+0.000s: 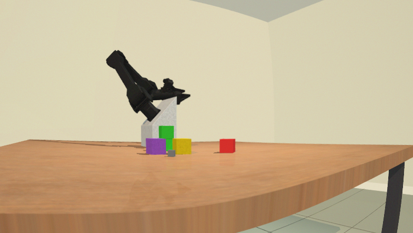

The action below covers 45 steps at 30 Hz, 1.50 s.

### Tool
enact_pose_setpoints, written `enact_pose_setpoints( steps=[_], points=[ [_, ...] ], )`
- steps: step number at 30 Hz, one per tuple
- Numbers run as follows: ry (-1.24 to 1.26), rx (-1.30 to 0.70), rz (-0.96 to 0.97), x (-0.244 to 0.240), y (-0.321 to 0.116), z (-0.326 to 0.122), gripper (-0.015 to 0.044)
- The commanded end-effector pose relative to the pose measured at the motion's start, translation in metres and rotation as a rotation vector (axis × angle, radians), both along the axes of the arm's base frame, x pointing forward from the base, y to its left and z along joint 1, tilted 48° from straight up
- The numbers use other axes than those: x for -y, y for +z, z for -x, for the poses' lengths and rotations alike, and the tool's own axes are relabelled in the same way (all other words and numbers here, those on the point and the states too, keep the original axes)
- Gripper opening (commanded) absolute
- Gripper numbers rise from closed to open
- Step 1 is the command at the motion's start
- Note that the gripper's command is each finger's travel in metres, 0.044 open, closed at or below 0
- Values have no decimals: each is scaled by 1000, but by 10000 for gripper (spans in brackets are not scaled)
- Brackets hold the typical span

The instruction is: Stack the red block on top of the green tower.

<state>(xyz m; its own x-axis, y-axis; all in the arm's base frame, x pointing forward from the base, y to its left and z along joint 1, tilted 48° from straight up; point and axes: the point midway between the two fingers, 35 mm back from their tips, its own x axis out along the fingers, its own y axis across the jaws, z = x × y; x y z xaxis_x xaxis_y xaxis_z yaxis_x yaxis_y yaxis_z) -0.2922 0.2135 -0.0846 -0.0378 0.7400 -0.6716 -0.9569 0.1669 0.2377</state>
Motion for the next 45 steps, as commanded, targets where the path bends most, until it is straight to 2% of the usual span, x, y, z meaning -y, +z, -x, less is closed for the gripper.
enact_pose_setpoints(
  steps=[1, 4, 22, 31, 45],
  points=[
    [-1, -1, 4, -1, 0, -1, 426],
    [-17, -19, 52, -9, -7, -8, 440],
    [-229, 241, 184, -104, -21, -114, 440],
    [-306, 342, 278, -126, -26, -169, 440],
    [-472, 461, 518, -150, -31, -290, 440]
  ],
)
